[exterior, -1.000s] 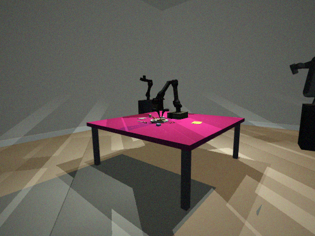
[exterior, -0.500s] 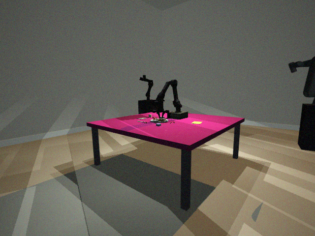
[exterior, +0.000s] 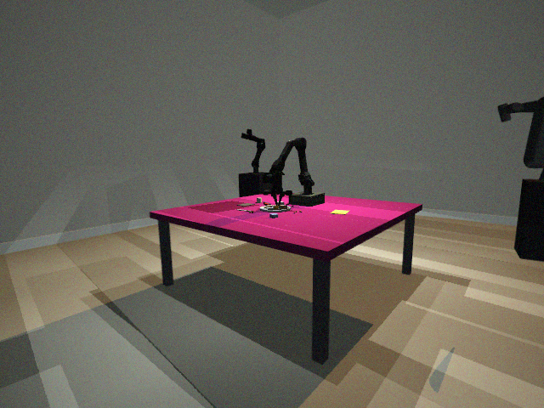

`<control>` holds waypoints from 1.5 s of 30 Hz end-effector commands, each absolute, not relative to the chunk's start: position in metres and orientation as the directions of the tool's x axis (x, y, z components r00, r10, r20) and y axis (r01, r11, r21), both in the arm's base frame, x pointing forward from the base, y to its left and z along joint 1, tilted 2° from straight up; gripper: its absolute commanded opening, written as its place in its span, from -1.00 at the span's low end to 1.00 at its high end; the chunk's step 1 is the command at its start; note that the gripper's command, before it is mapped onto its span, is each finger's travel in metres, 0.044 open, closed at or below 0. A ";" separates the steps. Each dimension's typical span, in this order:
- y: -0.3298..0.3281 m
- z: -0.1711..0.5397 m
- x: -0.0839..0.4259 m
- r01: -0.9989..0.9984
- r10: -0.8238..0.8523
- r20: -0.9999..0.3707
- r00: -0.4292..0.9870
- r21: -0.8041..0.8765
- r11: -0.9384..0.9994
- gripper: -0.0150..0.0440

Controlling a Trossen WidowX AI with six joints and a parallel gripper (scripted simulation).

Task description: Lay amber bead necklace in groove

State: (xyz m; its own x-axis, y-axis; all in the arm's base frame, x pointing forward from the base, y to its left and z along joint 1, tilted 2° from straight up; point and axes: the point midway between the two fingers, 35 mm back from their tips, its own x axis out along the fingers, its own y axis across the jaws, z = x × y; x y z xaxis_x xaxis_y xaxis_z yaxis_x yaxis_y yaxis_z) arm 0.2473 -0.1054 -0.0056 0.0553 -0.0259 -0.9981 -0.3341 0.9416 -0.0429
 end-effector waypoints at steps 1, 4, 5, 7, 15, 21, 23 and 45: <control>-0.105 -0.005 0.247 -0.334 -0.026 -0.998 0.055 -0.043 0.942 -0.49; -0.105 -0.005 0.247 -0.334 -0.026 -0.998 0.055 -0.043 0.942 -0.49; -0.105 -0.005 0.247 -0.334 -0.026 -0.998 0.055 -0.043 0.942 -0.49; -0.105 -0.005 0.247 -0.334 -0.026 -0.998 0.055 -0.043 0.942 -0.49; -0.105 -0.005 0.247 -0.334 -0.026 -0.998 0.055 -0.043 0.942 -0.49; -0.105 -0.005 0.247 -0.334 -0.026 -0.998 0.055 -0.043 0.942 -0.49; -0.105 -0.004 0.247 -0.332 -0.025 -0.998 0.056 -0.042 0.942 -0.49; -0.119 -0.008 0.240 -0.328 -0.024 -0.998 0.057 -0.042 0.944 -0.49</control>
State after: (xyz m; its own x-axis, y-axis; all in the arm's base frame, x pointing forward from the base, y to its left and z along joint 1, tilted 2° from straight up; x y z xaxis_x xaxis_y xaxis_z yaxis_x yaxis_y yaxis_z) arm 0.2401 -0.1198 -0.0039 0.0560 -0.0289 -0.9980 -0.3228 0.9454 -0.0455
